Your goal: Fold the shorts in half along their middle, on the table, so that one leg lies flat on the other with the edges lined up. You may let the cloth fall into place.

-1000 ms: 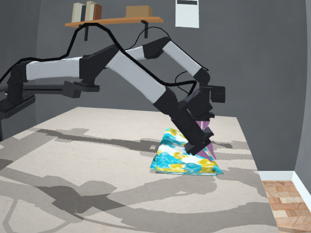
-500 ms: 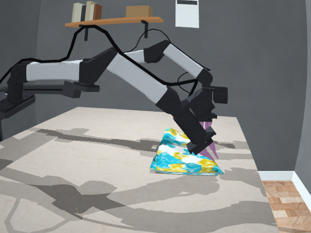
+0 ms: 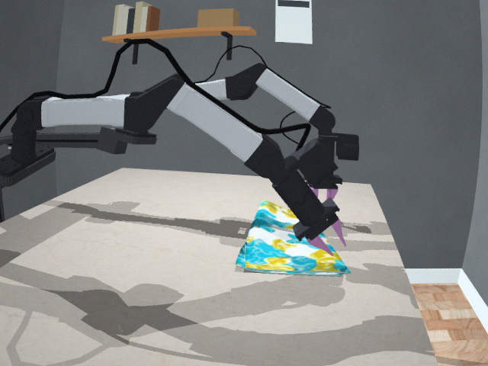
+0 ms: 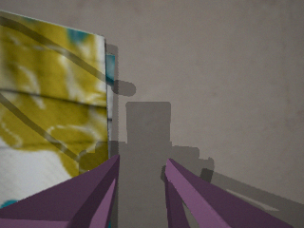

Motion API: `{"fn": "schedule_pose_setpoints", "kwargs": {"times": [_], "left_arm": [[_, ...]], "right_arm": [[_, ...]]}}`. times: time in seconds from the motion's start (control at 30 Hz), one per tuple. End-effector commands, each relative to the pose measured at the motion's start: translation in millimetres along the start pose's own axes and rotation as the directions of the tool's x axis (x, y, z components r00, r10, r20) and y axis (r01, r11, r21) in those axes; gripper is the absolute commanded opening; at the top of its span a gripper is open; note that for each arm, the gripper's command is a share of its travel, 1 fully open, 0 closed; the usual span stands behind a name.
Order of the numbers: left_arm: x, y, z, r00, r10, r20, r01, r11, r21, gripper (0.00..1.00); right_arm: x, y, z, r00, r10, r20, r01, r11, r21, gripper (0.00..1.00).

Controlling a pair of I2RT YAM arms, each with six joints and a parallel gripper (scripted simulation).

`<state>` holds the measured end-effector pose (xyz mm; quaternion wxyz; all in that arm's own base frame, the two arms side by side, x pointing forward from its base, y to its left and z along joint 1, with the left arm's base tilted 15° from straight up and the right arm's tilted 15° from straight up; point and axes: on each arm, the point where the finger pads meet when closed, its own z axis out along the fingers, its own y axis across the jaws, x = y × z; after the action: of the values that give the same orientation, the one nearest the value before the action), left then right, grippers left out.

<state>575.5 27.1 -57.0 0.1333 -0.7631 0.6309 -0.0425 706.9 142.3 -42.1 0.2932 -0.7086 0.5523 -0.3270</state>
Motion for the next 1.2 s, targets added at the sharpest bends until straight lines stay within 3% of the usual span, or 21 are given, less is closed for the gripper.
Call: {"fn": "schedule_pose_setpoints", "kwargs": {"times": [0.0, 0.1, 0.13, 0.3, 0.33, 1.13, 1.17], "left_arm": [[-2, -6, -5, 1.000, -0.003, -0.004, 0.003, 1.000, 0.011, 0.34], [-2, -7, -6, 1.000, -0.003, -0.005, 0.003, 1.000, 0.015, 0.34], [-2, -7, -6, 1.000, -0.003, -0.005, 0.003, 1.000, 0.015, 0.44], [-2, -7, -6, 1.000, -0.003, -0.005, 0.003, 1.000, 0.015, 0.44], [-2, -7, -6, 1.000, -0.003, -0.005, 0.003, 1.000, 0.015, 0.54], [-2, -9, -7, 1.000, -0.004, -0.005, 0.004, 1.000, 0.018, 0.54], [0, -20, -34, 1.000, -0.008, -0.013, 0.009, 0.997, 0.071, 0.54]], "right_arm": [[3, -6, -1, 1.000, 0.002, 0.004, -0.002, 1.000, 0.010, 0.34], [3, -7, -1, 1.000, 0.002, 0.004, -0.002, 1.000, 0.011, 0.34], [3, -7, -1, 1.000, 0.002, 0.004, -0.002, 1.000, 0.011, 0.44], [3, -7, -1, 1.000, 0.002, 0.004, -0.002, 1.000, 0.011, 0.44], [3, -7, -1, 1.000, 0.002, 0.004, -0.002, 1.000, 0.011, 0.54], [3, -7, -1, 1.000, 0.002, 0.004, -0.002, 1.000, 0.010, 0.54], [0, -30, -17, 1.000, 0.004, 0.003, -0.004, 0.999, 0.051, 0.54]]}}
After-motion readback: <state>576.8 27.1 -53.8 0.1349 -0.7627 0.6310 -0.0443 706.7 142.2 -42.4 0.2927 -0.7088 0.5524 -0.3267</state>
